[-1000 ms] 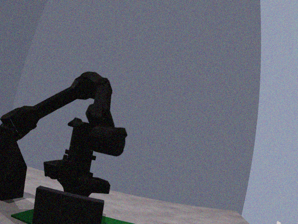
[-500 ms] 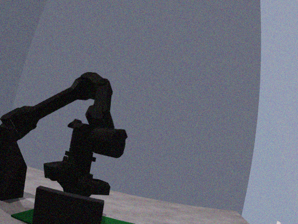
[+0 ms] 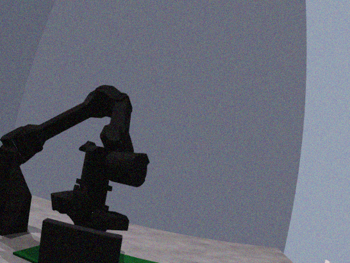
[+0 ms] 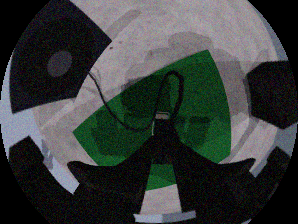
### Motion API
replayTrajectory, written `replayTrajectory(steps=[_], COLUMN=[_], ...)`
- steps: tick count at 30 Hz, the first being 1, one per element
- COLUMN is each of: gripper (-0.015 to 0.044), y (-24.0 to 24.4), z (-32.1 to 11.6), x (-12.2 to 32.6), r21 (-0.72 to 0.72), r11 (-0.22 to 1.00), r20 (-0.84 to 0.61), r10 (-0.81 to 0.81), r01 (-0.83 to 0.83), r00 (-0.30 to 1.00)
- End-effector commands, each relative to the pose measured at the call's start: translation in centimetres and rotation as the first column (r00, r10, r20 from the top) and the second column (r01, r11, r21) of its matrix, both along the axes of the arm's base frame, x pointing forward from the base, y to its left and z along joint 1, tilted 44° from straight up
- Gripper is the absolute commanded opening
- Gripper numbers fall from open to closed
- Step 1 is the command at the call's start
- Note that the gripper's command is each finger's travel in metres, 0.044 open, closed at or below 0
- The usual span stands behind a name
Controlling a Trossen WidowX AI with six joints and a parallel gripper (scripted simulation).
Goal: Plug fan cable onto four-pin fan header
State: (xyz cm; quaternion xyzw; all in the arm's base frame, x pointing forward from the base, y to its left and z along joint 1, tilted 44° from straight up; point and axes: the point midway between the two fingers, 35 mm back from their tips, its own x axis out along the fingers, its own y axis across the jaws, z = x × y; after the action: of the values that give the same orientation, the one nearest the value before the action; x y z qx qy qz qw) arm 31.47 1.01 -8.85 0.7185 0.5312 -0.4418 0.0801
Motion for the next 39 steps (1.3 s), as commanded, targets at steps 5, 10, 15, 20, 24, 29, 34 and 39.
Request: replayTrajectory(steps=[5, 10, 15, 20, 24, 29, 34, 39], gripper=[0.0000, 0.0000, 0.0000, 0.0000, 0.0000, 0.0053, 0.0184, 0.0260], y=[0.3, 0.6, 0.8, 1.1, 1.2, 1.0, 1.0, 1.0], z=[-0.3, -0.5, -0.8, -1.0, -1.1, -1.0, -1.0, -1.0], x=[0.0, 0.0, 0.0, 0.0, 0.0, 0.1, 0.1, 0.1], r21=[0.005, 0.005, 0.005, 0.005, 0.005, 0.002, 0.002, 0.002], r11=[1.000, 1.000, 1.000, 1.000, 1.000, 1.000, 1.000, 1.000], r20=[-0.002, -0.002, -0.002, -0.002, -0.002, 0.001, 0.001, 0.001], r10=[-0.003, -0.003, -0.003, -0.003, -0.003, -0.004, -0.004, -0.004], r01=[0.003, 0.003, 0.003, 0.003, 0.003, 0.004, 0.004, 0.004], r00=[1.000, 1.000, 1.000, 1.000, 1.000, 1.000, 1.000, 1.000])
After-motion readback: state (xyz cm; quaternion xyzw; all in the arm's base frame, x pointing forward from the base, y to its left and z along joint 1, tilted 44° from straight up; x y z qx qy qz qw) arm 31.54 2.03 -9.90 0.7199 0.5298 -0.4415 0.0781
